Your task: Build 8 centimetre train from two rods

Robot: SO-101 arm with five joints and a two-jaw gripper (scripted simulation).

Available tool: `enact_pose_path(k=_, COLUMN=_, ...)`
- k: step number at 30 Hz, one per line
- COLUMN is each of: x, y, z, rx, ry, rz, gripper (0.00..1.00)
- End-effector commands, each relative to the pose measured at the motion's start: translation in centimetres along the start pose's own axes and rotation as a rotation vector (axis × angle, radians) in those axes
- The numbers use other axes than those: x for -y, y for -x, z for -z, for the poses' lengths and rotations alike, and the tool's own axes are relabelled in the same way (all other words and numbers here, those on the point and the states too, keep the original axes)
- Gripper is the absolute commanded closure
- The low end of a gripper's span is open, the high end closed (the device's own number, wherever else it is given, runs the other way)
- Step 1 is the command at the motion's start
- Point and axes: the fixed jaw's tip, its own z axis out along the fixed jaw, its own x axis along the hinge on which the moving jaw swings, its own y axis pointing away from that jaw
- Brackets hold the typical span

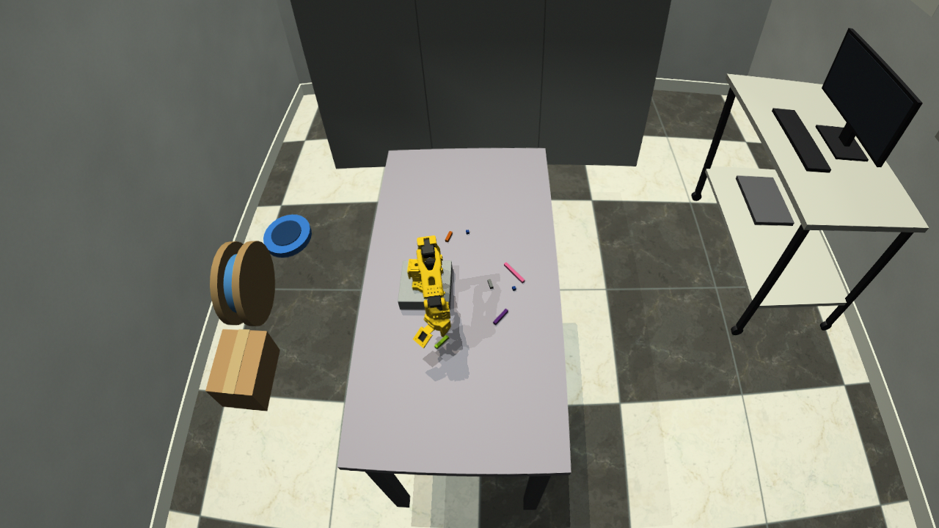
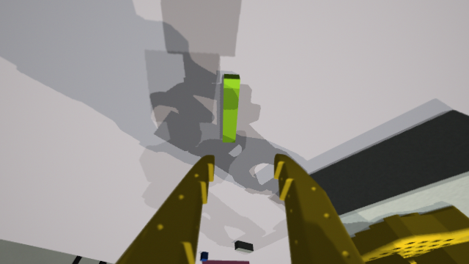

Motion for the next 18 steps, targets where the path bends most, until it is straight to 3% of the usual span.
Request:
enact_pose_path(k=1, x=0.1, y=0.2, z=-0.2, rx=-0.005, ry=-0.005, rz=-0.019, gripper=0.81)
enact_pose_path(k=8, x=0.0, y=0.3, z=-0.8, rx=-0.005, ry=-0.005, rz=-0.019, gripper=0.81)
enact_pose_path(k=18, x=0.0, y=0.3, z=-2.7, rx=-0.005, ry=-0.005, rz=-0.019, gripper=0.81)
